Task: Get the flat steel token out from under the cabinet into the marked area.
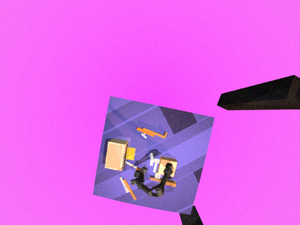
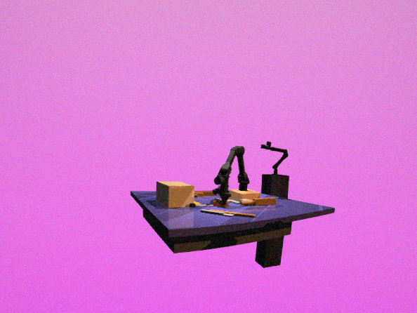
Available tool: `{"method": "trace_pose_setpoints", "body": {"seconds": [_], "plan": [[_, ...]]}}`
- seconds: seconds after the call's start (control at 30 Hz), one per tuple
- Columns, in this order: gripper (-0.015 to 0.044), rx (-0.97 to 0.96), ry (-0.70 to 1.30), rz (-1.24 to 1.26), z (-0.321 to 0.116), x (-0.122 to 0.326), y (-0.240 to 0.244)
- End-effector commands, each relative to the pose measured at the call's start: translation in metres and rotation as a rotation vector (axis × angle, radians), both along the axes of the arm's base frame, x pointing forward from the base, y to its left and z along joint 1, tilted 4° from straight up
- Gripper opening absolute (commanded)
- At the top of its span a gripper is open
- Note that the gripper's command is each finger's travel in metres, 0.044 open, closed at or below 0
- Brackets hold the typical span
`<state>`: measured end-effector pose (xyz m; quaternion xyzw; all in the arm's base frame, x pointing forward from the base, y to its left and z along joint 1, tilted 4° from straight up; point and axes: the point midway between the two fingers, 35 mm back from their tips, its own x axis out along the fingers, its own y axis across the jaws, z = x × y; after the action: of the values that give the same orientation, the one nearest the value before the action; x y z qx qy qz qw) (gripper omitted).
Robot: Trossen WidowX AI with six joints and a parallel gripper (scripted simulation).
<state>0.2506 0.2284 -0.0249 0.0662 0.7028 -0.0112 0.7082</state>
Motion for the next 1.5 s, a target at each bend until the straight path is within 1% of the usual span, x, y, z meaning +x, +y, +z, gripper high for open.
{"method": "trace_pose_setpoints", "body": {"seconds": [0.0, 1.47], "plan": [[0.0000, 0.002, -0.004, 0.000, 0.000, 0.008, 0.000], [0.0000, 0.001, -0.008, -0.001, 0.002, 0.066, -0.006]]}}
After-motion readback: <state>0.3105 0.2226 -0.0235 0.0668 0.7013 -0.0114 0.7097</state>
